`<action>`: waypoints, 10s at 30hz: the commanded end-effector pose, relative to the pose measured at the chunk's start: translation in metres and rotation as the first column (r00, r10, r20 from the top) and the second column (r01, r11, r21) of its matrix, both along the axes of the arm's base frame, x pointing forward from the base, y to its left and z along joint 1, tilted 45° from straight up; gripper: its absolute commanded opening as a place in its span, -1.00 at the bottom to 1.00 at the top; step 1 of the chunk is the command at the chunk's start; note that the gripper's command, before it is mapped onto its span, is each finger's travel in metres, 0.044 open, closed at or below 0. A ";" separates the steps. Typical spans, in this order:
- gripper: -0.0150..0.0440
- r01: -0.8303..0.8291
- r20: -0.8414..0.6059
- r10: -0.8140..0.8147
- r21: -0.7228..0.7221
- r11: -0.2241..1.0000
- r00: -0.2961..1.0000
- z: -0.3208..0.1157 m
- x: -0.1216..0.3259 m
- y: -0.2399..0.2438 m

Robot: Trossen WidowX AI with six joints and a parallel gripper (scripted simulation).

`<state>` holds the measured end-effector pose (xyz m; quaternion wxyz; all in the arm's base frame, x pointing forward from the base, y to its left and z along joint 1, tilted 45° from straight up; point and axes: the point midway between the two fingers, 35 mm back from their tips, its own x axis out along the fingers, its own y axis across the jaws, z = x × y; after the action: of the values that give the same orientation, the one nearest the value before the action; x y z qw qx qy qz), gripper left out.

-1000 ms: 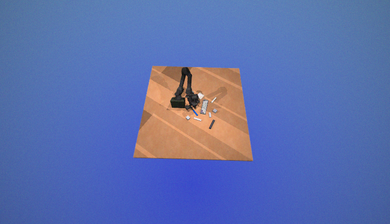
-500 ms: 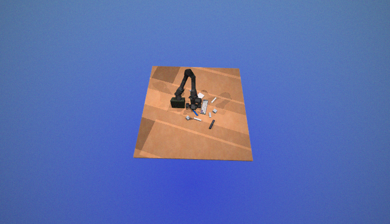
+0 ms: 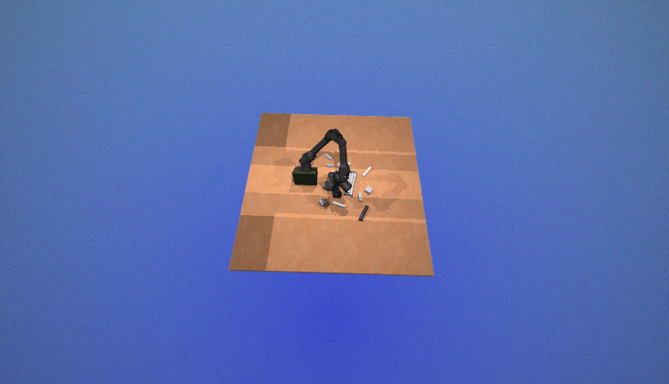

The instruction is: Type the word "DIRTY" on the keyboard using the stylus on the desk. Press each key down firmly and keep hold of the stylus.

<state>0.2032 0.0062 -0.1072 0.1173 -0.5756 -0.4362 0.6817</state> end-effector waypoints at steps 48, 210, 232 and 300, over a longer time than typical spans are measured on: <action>0.02 0.386 -0.777 -0.494 -0.349 0.854 0.390 -0.014 0.012 0.004; -0.49 -0.928 0.816 0.498 -0.121 -0.352 -0.295 0.039 0.077 0.006; -0.49 -0.429 0.823 -0.187 -0.457 -0.779 -0.537 0.062 0.100 0.016; -0.22 0.047 0.709 -0.643 -0.660 -0.749 -0.290 0.056 0.115 0.054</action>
<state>0.3181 0.0592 -0.0512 0.3422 -0.3434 0.7419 0.4632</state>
